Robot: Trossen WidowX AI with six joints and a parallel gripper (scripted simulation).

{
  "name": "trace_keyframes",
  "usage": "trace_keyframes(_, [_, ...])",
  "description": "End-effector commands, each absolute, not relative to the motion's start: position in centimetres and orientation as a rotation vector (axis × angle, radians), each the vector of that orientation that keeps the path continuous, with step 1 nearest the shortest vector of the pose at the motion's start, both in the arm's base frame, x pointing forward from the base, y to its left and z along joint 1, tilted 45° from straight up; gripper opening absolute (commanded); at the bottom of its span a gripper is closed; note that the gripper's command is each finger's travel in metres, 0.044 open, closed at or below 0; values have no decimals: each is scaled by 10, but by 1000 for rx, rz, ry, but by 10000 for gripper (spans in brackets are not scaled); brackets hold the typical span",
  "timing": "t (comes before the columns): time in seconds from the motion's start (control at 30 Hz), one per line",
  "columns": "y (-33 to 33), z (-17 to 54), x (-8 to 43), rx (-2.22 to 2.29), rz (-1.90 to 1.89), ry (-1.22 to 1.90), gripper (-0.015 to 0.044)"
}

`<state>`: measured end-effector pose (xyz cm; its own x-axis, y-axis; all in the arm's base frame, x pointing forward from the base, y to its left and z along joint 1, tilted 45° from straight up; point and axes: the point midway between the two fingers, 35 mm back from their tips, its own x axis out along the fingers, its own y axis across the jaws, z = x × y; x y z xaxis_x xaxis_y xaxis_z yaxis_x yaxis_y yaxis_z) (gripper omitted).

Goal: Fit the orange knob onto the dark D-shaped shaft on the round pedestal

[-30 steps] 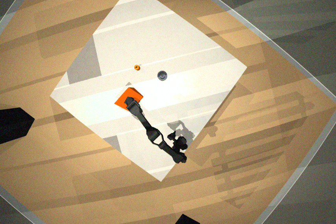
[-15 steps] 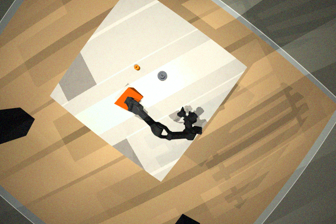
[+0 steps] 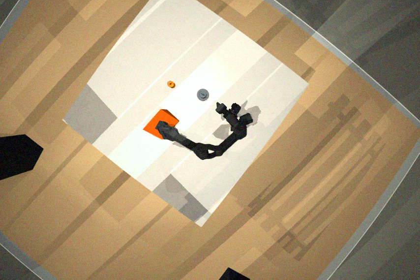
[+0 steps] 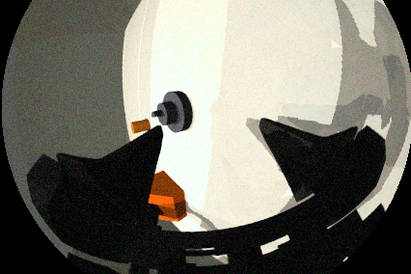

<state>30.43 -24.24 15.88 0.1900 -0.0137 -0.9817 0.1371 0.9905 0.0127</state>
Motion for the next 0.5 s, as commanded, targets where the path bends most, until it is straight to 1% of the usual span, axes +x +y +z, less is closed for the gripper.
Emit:
trace_keyframes(0.0, [-191, 117, 325, 138, -98, 1516, 440])
trace_keyframes(0.27, [-106, 64, 336, 134, -216, 1706, 440])
trace_keyframes(0.47, [-32, 18, 329, -31, -362, 1814, 440])
